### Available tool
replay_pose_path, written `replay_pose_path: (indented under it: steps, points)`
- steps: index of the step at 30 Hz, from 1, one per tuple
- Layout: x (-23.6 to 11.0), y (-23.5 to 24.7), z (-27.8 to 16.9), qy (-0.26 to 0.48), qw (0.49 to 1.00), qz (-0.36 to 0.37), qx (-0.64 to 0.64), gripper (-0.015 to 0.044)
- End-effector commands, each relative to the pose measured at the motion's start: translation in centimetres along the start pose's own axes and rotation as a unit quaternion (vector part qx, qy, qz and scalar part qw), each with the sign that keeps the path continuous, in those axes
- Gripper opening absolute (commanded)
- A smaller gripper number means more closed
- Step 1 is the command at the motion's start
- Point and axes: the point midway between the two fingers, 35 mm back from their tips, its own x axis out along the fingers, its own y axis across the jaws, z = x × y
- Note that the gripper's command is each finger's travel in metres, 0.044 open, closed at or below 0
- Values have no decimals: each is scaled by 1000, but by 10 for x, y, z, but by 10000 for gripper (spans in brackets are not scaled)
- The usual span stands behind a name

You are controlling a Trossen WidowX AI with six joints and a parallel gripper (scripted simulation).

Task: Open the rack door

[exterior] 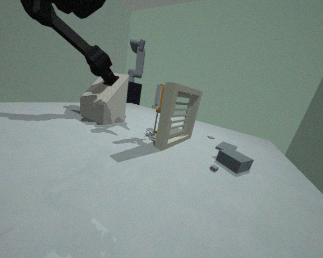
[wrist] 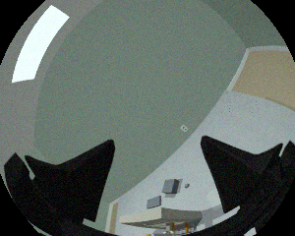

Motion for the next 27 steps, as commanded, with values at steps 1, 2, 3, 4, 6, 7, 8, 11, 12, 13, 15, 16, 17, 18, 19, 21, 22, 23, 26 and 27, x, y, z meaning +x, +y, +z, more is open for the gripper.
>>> replay_pose_path:
  steps: [1,2,3,4,6,7,8,11,12,13,15,16,17,18,19,21,22,23,26,27]
  points:
    - [1,0,-1,2,1000,0,1,374]
    - [2,1,-3,10,1000,-1,4,347]
    - [5,1,-8,22,1000,-2,9,321]
    - [8,2,-13,36,999,-3,15,295]
    - [14,5,-24,66,998,-7,25,295]
    - [17,6,-29,80,996,-9,30,295]
    - [20,7,-35,95,995,-11,34,295]
    - [27,12,-52,138,989,-17,44,295]
    - [28,14,-58,153,987,-19,46,295]
    - [30,16,-64,167,985,-22,47,295]
    - [33,20,-76,196,979,-26,48,295]
    - [34,22,-82,210,976,-29,48,295]
    - [35,24,-88,224,973,-31,47,295]
    - [35,26,-94,238,970,-34,46,295]
    - [36,28,-100,252,966,-37,45,295]
    - [37,32,-111,278,959,-44,44,295]
    - [37,33,-116,291,955,-48,44,295]
    - [37,34,-121,304,950,-53,44,295]
    - [37,37,-136,341,937,-67,41,295]
    - [37,38,-140,353,932,-72,40,295]
